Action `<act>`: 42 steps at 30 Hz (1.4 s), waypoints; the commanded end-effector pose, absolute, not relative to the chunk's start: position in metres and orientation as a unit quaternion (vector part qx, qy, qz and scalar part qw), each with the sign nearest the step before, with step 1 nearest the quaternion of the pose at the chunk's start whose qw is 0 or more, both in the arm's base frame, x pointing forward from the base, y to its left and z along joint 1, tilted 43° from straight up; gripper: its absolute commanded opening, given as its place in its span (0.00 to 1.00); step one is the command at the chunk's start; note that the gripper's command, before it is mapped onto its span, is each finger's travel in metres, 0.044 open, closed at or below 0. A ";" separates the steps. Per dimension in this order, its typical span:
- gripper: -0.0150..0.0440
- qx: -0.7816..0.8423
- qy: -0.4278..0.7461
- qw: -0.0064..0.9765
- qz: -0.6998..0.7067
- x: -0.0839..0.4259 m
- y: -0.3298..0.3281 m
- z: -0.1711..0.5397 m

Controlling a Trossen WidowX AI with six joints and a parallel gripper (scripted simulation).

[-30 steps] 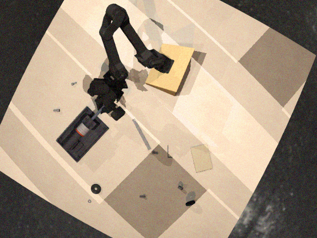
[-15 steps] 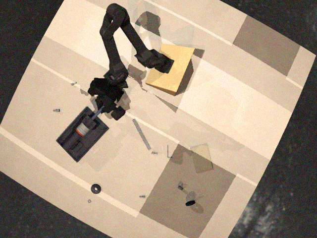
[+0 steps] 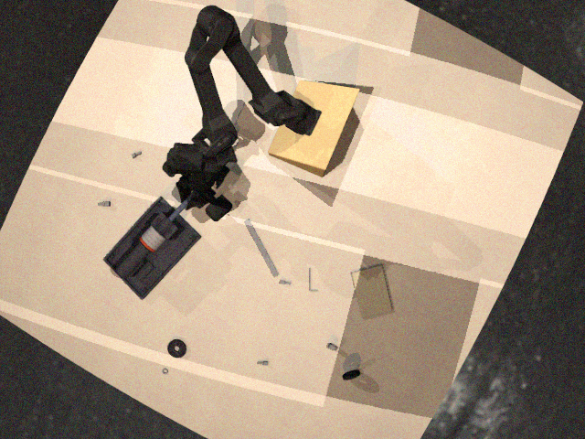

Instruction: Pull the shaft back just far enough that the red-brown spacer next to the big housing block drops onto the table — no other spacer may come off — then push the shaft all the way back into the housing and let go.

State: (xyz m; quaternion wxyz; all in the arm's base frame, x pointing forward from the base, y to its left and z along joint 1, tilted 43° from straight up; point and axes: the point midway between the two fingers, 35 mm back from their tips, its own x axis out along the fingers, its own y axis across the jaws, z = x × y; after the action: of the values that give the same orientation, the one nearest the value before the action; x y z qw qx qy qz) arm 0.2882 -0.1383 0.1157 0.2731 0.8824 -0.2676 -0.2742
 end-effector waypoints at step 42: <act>0.25 0.882 -0.267 0.274 -0.275 0.283 -0.137 0.114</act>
State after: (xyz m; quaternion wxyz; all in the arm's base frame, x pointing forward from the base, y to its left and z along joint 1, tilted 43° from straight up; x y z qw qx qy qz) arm 0.2831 -0.1373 0.1143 0.2731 0.8823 -0.2677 -0.2743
